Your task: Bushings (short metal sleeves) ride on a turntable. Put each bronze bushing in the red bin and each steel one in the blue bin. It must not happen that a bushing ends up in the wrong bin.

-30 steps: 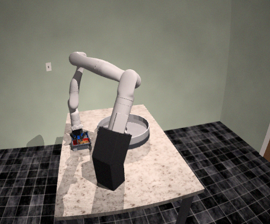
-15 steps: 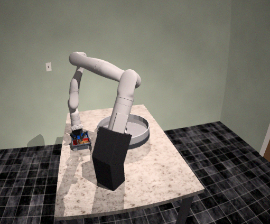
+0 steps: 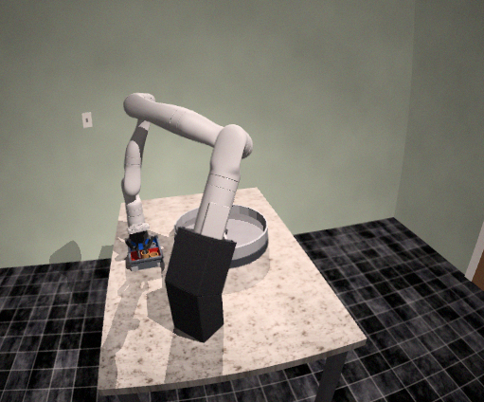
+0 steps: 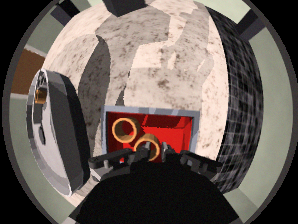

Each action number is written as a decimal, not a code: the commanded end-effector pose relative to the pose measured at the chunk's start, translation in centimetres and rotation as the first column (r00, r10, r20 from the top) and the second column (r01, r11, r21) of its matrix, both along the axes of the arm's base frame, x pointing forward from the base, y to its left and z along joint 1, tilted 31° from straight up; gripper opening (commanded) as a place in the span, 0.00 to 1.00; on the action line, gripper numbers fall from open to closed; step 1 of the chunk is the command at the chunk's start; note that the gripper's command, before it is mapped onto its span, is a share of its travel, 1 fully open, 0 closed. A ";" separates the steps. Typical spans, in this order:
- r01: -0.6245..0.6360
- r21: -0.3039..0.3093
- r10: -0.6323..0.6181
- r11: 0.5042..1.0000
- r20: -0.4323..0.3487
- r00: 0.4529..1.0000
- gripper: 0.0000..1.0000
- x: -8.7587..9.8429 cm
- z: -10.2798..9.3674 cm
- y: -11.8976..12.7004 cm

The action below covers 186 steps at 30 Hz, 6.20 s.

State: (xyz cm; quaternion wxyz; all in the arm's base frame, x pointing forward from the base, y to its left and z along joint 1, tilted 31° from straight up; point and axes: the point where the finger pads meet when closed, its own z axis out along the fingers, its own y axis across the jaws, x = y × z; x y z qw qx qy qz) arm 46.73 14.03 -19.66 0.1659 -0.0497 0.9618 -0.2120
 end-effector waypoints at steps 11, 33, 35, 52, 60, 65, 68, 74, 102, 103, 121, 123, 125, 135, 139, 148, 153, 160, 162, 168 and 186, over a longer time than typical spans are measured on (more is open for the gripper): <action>-0.001 0.001 0.001 1.000 0.001 1.000 0.19 0.0 0.1 0.1; -0.001 0.001 0.001 1.000 0.001 1.000 0.19 -0.1 0.5 0.2; -0.001 0.001 0.001 1.000 0.001 1.000 0.19 -0.1 0.5 0.2; -0.001 0.001 0.001 1.000 0.001 1.000 0.19 -0.3 0.8 0.3; -0.001 0.001 0.001 1.000 0.001 1.000 0.19 -0.4 1.0 0.4; -0.001 0.001 0.001 1.000 0.001 1.000 0.19 -0.4 1.0 0.4; -0.001 0.001 0.001 1.000 0.001 1.000 0.19 -0.4 1.1 0.4; -0.001 0.001 0.001 1.000 0.001 1.000 0.19 -0.5 1.3 0.5; -0.001 0.001 0.001 1.000 0.001 1.000 0.19 -0.8 2.1 0.9; -0.001 0.001 0.001 1.000 0.001 1.000 0.19 -0.8 2.1 0.9; -0.001 0.001 0.001 1.000 0.001 1.000 0.19 -0.9 2.4 1.0; -0.001 0.001 0.001 1.000 0.001 1.000 0.19 -0.9 2.5 1.1; -0.001 0.001 0.001 1.000 0.001 1.000 0.19 -1.0 2.6 1.1; -0.001 0.001 0.001 1.000 0.001 1.000 0.19 -1.0 2.6 1.1; -0.001 0.001 0.001 1.000 0.001 1.000 0.19 -2.5 6.4 2.9; 0.000 -0.001 0.000 1.000 0.000 1.000 0.19 -4.8 12.0 5.3; -0.001 0.001 0.001 1.000 0.001 1.000 0.19 -4.8 12.2 5.5; -0.001 0.001 0.001 1.000 0.001 1.000 0.19 -4.8 12.2 5.5; -0.001 0.000 0.001 1.000 0.000 1.000 0.19 -4.8 12.1 5.4; -0.001 0.000 0.001 1.000 0.000 1.000 0.19 -4.8 12.1 5.4; -0.001 0.000 0.001 1.000 0.000 1.000 0.19 -4.8 12.1 5.4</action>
